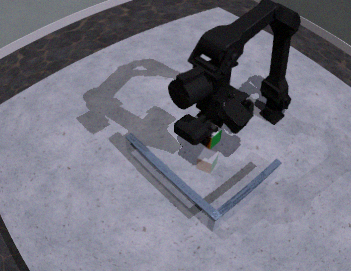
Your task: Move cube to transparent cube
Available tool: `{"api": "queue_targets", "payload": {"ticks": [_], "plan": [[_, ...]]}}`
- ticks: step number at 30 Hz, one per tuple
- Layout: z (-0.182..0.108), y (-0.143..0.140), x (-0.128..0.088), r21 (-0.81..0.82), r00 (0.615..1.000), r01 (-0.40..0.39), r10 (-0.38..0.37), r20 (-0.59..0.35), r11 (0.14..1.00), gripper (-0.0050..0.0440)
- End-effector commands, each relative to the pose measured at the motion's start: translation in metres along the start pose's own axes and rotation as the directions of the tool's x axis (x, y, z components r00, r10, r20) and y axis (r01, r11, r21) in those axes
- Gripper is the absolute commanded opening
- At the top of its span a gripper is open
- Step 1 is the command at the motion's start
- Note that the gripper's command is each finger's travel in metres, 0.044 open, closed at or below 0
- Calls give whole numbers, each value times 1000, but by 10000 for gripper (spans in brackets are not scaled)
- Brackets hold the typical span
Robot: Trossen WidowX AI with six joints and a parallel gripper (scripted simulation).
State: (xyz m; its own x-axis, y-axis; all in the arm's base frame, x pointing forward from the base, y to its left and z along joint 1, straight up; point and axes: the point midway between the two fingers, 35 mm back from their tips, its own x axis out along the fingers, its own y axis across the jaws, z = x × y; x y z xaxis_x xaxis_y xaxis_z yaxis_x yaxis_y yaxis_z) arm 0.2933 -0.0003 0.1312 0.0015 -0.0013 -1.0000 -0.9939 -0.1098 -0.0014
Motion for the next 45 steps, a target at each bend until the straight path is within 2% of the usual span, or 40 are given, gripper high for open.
{"api": "queue_targets", "payload": {"ticks": [1, 6, 23, 28, 35, 45], "plan": [[2, -2, -3, -149, 1000, 24, -25, -1, 989, 0], [3, -2, -2, -249, 1000, 23, -25, -1, 968, 0], [3, -2, -2, -252, 1000, 23, -25, -1, 967, 0], [3, -3, 8, -252, 1000, 24, -25, -1, 967, 0], [3, -4, 66, -252, 1000, 23, -24, -1, 967, 0], [3, -3, 68, -252, 1000, 23, -24, -1, 967, 0]]}}
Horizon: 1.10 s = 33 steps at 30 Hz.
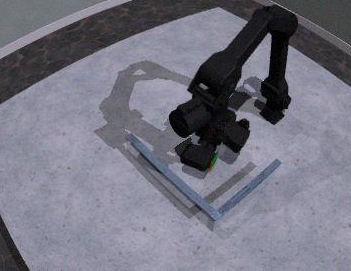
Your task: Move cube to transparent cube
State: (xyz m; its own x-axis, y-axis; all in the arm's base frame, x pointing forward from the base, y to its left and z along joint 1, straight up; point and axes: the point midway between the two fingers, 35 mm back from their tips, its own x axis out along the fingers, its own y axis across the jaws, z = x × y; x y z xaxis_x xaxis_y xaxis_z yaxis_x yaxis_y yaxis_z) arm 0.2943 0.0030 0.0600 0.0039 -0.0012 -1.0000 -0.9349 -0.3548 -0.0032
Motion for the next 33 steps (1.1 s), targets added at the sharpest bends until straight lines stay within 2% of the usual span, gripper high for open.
{"api": "queue_targets", "payload": {"ticks": [1, 13, 20, 31, 33], "plan": [[-1, -2, -3, -2, 1000, 21, -21, -6, 1000, 0], [-1, -2, 14, -2, 1000, 21, -21, -6, 1000, 0], [-1, -2, 15, -2, 1000, 21, -21, -6, 1000, 0], [-1, -4, 12, 2, 1000, 28, -28, -8, 1000, 264], [-1, -4, 12, 2, 1000, 28, -28, -8, 1000, 280]]}}
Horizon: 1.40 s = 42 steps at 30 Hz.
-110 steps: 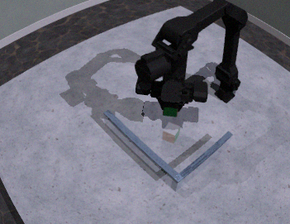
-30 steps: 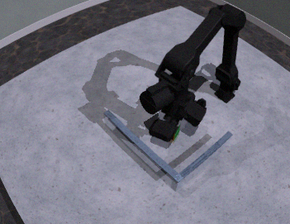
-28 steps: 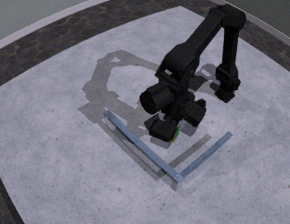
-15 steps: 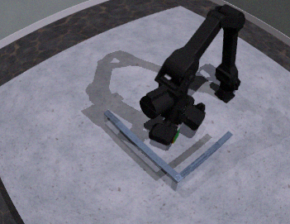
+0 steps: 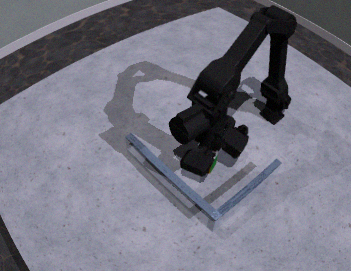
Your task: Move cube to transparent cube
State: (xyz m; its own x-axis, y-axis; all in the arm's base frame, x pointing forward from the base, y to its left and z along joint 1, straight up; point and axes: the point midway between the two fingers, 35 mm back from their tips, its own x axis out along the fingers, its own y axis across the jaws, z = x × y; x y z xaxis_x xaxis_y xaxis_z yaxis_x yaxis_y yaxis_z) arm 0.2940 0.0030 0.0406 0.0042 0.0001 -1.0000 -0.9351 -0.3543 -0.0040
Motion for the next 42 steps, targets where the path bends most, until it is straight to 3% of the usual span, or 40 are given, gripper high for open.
{"api": "queue_targets", "payload": {"ticks": [1, 19, 21, 24, 28, 41, 42], "plan": [[-2, -4, -8, 2, 1000, 27, -27, -9, 1000, 280], [-2, -4, -10, 1, 1000, 27, -27, -9, 1000, 280], [-2, -6, -28, 0, 1000, 26, -26, -9, 1000, 280], [-3, -10, -73, -2, 999, 46, -46, -17, 999, 280], [0, -1, -93, -3, 1000, 20, -20, -8, 1000, 280], [-1, -4, -86, 0, 1000, 28, -28, -9, 1000, 280], [-1, -4, -87, 0, 1000, 28, -28, -9, 1000, 304]]}}
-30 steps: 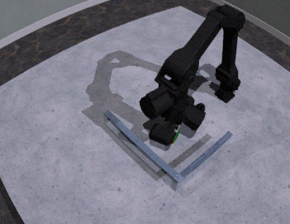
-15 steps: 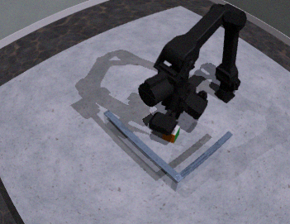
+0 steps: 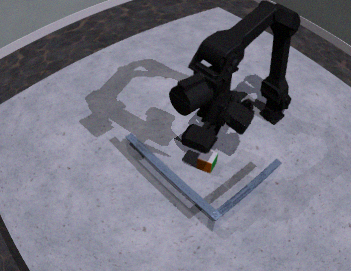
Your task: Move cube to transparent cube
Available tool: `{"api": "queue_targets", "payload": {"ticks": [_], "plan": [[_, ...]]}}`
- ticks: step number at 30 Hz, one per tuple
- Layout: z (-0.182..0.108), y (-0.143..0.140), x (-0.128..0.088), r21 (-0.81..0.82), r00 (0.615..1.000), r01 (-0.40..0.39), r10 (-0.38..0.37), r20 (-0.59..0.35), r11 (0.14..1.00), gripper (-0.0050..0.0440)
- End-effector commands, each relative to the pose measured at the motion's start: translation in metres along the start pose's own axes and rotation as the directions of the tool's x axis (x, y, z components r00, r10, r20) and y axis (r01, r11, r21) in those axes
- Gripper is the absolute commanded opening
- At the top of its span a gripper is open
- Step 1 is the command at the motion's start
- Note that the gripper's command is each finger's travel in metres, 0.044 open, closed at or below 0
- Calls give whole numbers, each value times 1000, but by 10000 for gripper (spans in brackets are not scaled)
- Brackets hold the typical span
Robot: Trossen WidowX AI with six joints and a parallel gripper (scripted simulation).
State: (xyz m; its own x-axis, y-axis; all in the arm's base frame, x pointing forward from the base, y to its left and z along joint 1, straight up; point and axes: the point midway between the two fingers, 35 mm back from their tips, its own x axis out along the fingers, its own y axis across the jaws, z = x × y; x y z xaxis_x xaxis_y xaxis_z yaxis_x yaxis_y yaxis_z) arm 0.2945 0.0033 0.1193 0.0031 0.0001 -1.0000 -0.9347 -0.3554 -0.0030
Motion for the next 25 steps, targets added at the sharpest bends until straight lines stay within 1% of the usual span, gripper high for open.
{"api": "queue_targets", "payload": {"ticks": [1, 3, 5, 6, 8, 25], "plan": [[-1, -3, -11, 1, 1000, 29, -29, -10, 1000, 328], [-1, -2, -23, 1, 1000, 28, -28, -9, 1000, 376], [0, 1, -41, 1, 1000, 27, -27, -9, 1000, 424], [1, 2, -48, 1, 1000, 26, -26, -9, 1000, 440], [1, 3, -56, 1, 1000, 26, -26, -9, 1000, 440], [1, 4, -57, 1, 1000, 26, -26, -9, 1000, 440]]}}
